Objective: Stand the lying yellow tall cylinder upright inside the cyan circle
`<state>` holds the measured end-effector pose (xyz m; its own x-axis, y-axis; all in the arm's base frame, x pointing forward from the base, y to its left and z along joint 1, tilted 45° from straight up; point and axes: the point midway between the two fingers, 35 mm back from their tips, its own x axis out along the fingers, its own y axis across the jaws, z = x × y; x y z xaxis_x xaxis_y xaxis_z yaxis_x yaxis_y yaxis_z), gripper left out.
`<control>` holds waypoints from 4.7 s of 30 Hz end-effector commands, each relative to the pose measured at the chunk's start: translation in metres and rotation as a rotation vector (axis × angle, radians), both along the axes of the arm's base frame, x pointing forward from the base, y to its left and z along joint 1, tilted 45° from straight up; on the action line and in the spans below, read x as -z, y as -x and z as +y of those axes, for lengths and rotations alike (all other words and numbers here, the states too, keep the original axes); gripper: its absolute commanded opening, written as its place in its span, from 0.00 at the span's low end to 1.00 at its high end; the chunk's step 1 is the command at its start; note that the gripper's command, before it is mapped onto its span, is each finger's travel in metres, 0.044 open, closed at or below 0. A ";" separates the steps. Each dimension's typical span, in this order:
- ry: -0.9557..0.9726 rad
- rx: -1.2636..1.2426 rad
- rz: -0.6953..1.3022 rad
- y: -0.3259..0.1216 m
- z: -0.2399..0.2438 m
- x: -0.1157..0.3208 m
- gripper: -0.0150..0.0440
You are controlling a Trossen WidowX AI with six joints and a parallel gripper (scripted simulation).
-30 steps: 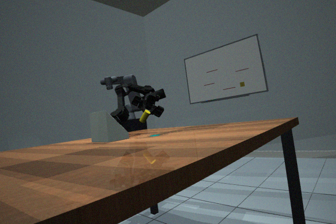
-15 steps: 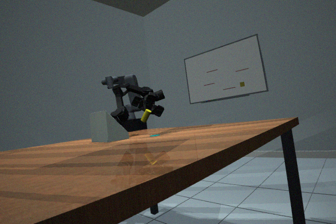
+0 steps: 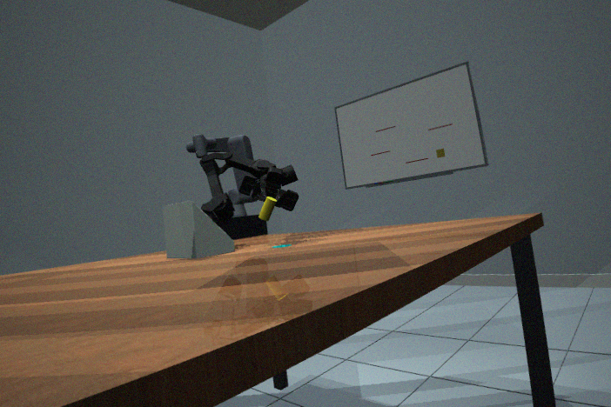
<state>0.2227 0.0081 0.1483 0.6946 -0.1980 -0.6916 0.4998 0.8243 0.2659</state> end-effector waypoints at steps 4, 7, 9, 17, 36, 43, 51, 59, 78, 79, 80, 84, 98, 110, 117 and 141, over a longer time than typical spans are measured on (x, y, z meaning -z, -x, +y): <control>-0.007 0.026 -0.054 0.001 -0.001 -0.003 0.43; -0.011 0.035 -0.075 0.001 -0.001 -0.004 0.43; -0.014 0.040 -0.088 0.001 0.000 -0.005 0.43; -0.027 0.064 -0.142 0.001 0.000 -0.008 0.43; -0.072 0.119 -0.271 0.003 0.001 -0.015 0.43; -0.094 0.139 -0.318 0.003 0.001 -0.017 0.43; -0.121 0.163 -0.371 0.005 0.001 -0.020 0.43; -0.152 0.186 -0.423 0.006 0.001 -0.022 0.43; -0.214 0.229 -0.516 0.009 0.001 -0.026 0.43; -0.214 0.229 -0.516 0.009 0.001 -0.026 0.43; -0.214 0.229 -0.516 0.009 0.001 -0.026 0.43; -0.214 0.229 -0.516 0.009 0.001 -0.026 0.43; -0.220 0.235 -0.504 0.005 0.011 -0.017 0.43; -0.224 0.242 -0.492 -0.001 0.034 0.006 0.43; -0.222 0.240 -0.495 -0.001 0.047 0.019 0.43; -0.227 0.228 -0.506 0.005 0.079 0.050 0.43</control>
<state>0.2177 0.0854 0.0992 0.9059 -0.2612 -0.3334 0.4226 0.6080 0.6721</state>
